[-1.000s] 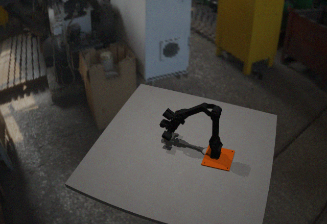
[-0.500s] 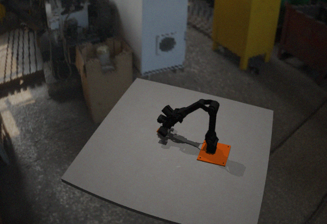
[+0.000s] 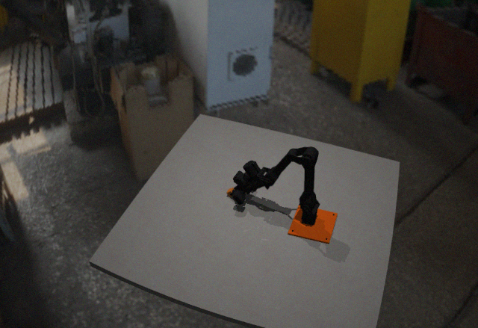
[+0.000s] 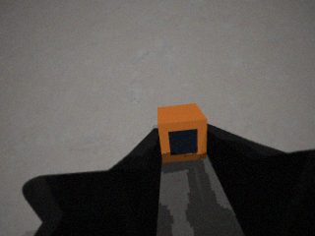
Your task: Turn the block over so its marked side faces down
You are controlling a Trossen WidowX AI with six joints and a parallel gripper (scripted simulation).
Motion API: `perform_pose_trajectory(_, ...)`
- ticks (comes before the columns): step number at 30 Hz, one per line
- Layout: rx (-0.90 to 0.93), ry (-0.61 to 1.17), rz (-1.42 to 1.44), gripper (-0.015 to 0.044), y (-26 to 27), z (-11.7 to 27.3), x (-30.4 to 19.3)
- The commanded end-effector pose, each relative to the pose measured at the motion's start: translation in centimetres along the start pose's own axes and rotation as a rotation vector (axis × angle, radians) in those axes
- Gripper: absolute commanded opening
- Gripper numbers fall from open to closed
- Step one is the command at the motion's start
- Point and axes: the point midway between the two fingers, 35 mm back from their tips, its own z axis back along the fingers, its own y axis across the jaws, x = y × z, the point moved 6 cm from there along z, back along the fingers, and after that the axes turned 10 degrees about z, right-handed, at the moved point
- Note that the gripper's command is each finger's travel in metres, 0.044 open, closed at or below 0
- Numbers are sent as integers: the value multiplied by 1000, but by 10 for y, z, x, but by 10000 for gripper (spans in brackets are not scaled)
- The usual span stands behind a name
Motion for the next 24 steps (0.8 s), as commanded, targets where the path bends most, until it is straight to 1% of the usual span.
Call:
perform_pose_trajectory(1, -5, -57, -6, 0, 3, 1, -11)
perform_pose_trajectory(10, -27, -185, -2, 0, 6, 9, -23)
perform_pose_trajectory(24, -32, -214, -2, 0, 7, 10, -24)
